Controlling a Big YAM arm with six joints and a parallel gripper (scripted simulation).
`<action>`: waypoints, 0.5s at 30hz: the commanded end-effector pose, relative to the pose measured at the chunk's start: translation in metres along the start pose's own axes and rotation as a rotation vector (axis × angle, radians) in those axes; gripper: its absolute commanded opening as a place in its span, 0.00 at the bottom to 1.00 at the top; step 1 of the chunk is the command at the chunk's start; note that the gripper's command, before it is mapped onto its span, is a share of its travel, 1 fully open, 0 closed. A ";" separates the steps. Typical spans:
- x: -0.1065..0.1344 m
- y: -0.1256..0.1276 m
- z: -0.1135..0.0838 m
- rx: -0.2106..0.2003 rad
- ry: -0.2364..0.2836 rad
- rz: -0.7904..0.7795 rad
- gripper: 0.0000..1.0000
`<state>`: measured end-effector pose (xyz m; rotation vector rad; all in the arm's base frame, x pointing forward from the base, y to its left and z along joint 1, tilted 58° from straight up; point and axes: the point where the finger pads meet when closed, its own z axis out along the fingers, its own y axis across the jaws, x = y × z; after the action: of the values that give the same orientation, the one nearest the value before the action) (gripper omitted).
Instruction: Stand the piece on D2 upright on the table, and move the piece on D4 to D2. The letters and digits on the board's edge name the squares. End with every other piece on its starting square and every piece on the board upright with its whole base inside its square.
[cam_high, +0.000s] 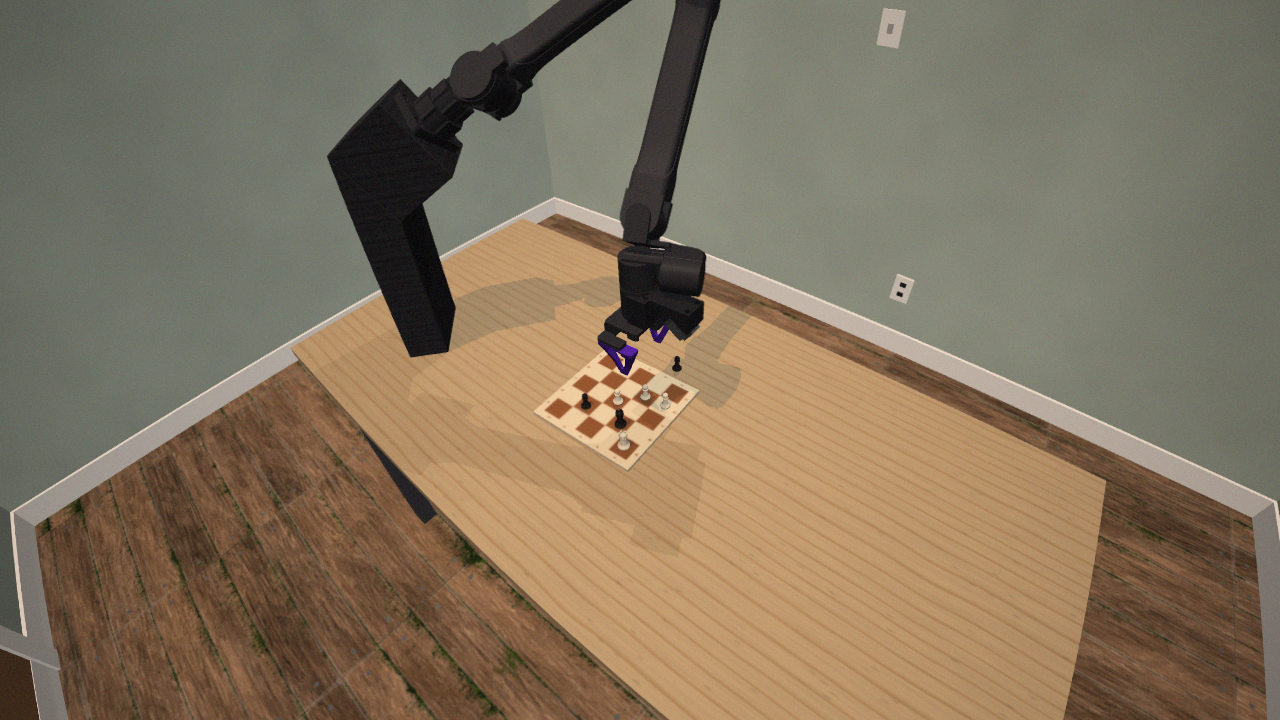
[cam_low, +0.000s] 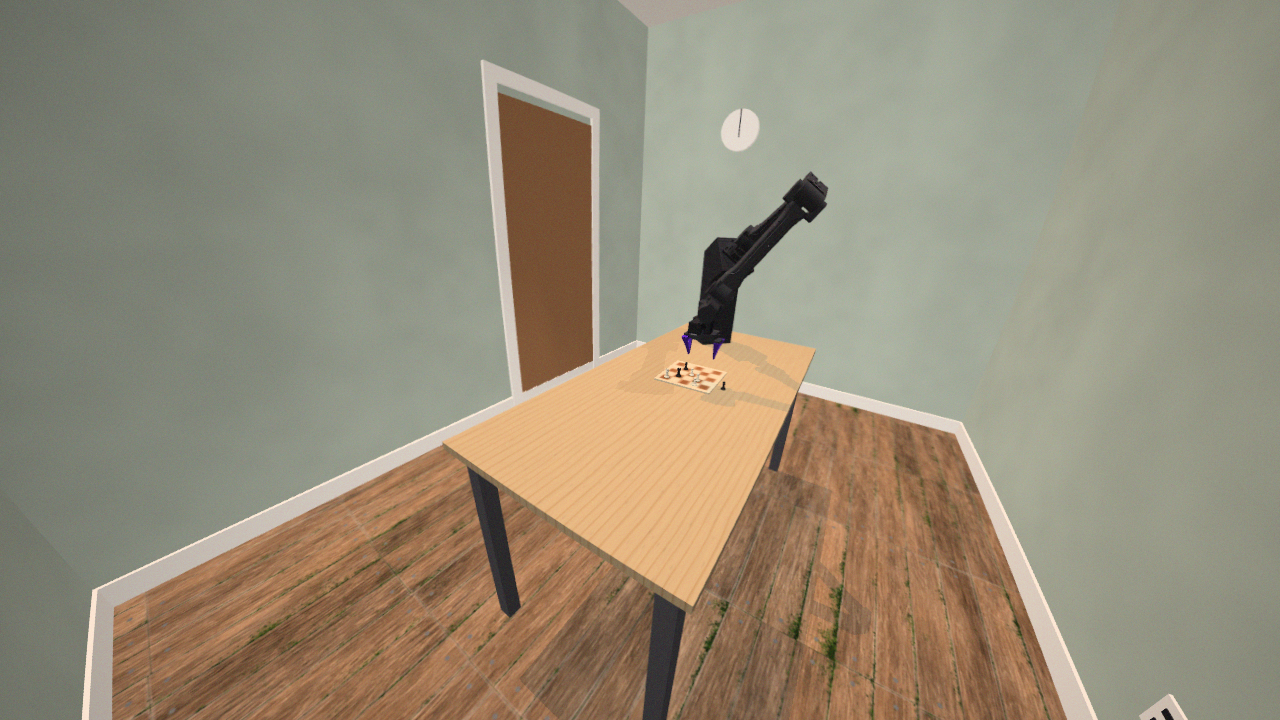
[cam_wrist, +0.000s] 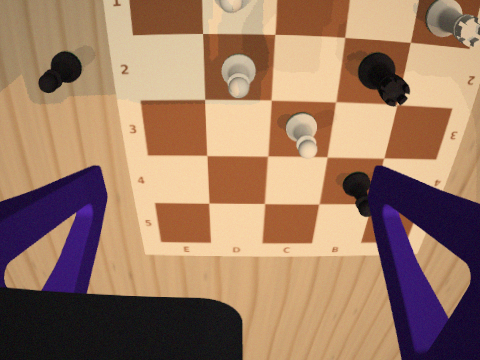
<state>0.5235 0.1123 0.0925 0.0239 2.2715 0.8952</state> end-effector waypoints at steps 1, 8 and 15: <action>-0.001 -0.003 -0.005 0.004 -0.006 -0.001 1.00; -0.001 -0.003 -0.005 0.004 -0.006 -0.001 1.00; -0.006 -0.004 -0.016 0.010 -0.018 -0.003 1.00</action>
<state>0.5225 0.1114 0.0928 0.0230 2.2724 0.8960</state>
